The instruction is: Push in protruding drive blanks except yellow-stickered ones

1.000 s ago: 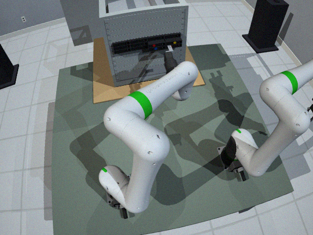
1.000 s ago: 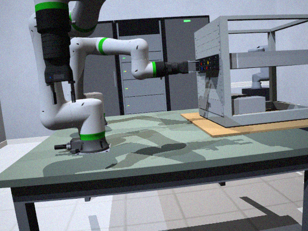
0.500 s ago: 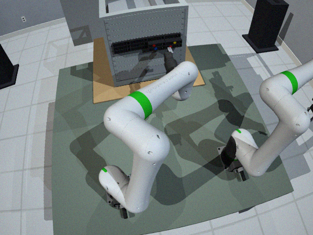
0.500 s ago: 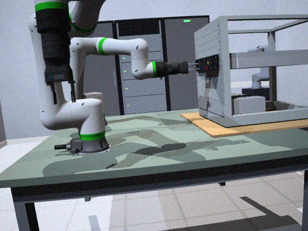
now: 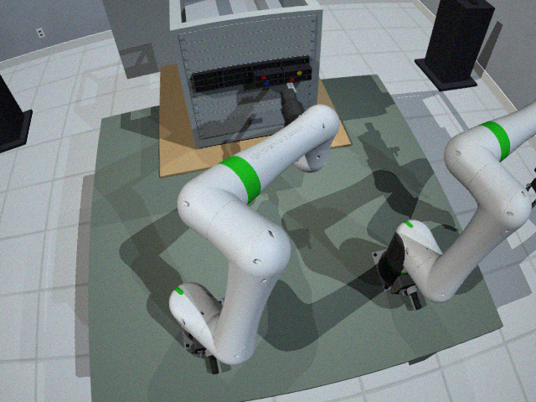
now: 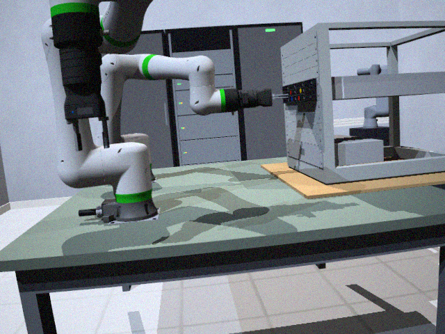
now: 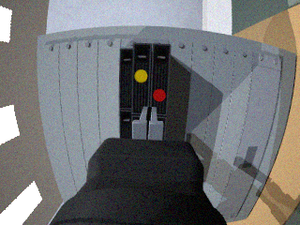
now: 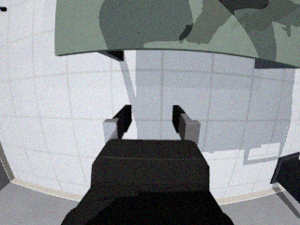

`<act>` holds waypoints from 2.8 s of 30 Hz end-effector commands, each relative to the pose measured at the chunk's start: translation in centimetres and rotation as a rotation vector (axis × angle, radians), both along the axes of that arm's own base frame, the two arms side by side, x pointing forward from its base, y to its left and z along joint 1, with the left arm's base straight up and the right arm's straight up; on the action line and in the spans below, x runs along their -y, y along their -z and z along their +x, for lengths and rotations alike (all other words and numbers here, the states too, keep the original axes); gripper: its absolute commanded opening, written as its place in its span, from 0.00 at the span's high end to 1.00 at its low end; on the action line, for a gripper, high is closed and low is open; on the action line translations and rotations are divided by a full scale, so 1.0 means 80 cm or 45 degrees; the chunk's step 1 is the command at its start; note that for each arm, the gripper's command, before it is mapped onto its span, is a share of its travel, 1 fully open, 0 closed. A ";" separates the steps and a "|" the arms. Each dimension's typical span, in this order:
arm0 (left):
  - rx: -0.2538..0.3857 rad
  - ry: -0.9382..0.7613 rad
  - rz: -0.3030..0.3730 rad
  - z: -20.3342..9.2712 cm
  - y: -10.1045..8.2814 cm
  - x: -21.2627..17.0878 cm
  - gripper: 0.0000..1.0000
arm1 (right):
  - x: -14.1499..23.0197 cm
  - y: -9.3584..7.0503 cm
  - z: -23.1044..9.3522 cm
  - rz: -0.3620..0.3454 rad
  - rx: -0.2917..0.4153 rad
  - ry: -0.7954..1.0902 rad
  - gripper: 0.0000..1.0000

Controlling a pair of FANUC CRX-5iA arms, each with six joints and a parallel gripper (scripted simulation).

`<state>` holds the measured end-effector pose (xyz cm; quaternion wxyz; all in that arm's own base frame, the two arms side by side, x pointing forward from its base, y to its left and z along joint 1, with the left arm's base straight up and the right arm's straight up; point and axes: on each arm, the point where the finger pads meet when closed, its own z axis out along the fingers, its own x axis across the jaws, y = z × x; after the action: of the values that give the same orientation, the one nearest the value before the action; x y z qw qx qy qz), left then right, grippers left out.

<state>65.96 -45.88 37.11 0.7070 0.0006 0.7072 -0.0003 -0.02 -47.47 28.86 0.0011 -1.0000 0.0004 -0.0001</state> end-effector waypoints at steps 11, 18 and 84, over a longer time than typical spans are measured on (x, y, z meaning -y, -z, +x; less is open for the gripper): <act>0.002 0.000 -0.002 0.000 -0.002 -0.002 1.00 | 0.000 -0.001 0.000 -0.003 0.000 0.000 0.00; 0.002 0.000 -0.002 -0.006 0.002 -0.021 1.00 | 0.000 -0.001 0.000 -0.003 0.000 0.000 0.00; 0.002 0.000 -0.002 0.042 0.014 -0.083 1.00 | 0.000 -0.001 0.000 -0.003 0.000 0.000 0.00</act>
<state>69.33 -39.27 35.82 0.7070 0.0006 0.7073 -0.0003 -0.02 -47.47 28.86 0.0011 -1.0000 0.0004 -0.0001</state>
